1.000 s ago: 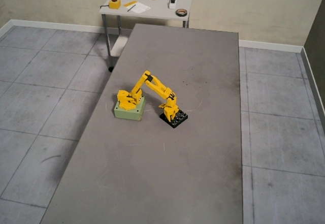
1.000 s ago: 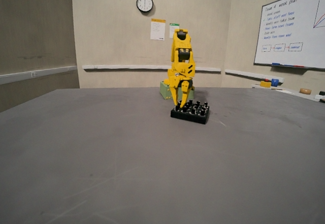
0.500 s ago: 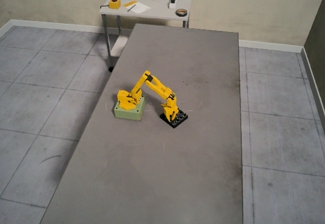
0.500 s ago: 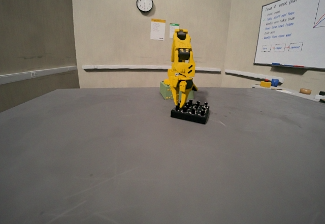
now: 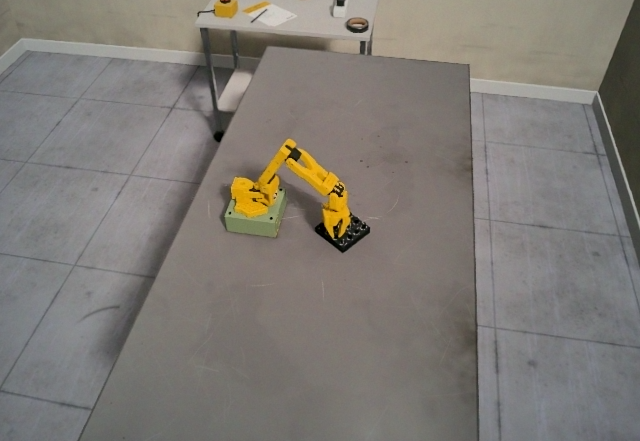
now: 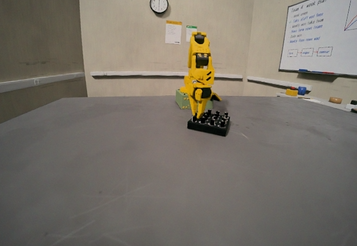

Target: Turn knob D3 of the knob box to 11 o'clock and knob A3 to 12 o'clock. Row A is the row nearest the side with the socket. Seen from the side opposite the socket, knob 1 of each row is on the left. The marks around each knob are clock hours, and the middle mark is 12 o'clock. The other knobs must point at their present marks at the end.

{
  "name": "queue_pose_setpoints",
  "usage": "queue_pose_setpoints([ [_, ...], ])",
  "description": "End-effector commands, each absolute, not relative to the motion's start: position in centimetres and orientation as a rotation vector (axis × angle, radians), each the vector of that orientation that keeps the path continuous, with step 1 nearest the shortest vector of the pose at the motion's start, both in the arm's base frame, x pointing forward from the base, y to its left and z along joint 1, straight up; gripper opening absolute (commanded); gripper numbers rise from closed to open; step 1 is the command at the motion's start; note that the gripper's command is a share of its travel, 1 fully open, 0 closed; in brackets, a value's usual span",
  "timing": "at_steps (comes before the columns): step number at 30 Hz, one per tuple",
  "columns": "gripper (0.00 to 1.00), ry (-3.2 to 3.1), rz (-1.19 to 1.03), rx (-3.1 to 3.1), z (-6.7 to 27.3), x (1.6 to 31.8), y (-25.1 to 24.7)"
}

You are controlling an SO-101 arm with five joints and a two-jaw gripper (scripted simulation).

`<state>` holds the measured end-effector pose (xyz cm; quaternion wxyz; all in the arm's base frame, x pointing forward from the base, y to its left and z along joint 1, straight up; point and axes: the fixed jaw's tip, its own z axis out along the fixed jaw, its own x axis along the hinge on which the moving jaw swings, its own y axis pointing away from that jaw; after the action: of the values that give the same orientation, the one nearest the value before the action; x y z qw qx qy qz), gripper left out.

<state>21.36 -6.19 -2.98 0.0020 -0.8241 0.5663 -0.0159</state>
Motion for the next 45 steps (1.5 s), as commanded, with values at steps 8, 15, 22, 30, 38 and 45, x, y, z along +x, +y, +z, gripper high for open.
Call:
queue_pose_setpoints([
  [8, 0.01, 1.999, -0.004, -2.422, -3.35, 21.03, -5.70],
  [15, 0.01, 2.034, -0.004, -2.393, -3.35, 21.03, -5.69],
  [22, 0.01, 2.034, -0.004, -2.393, -3.35, 21.03, -5.69],
  [30, 0.01, 2.034, -0.004, -2.393, -3.35, 21.03, -5.69],
  [38, 0.02, 2.034, -0.004, -2.393, -3.35, 20.98, -5.68],
  [45, 0.05, 2.034, -0.004, -2.393, -3.35, 20.89, -5.68],
])
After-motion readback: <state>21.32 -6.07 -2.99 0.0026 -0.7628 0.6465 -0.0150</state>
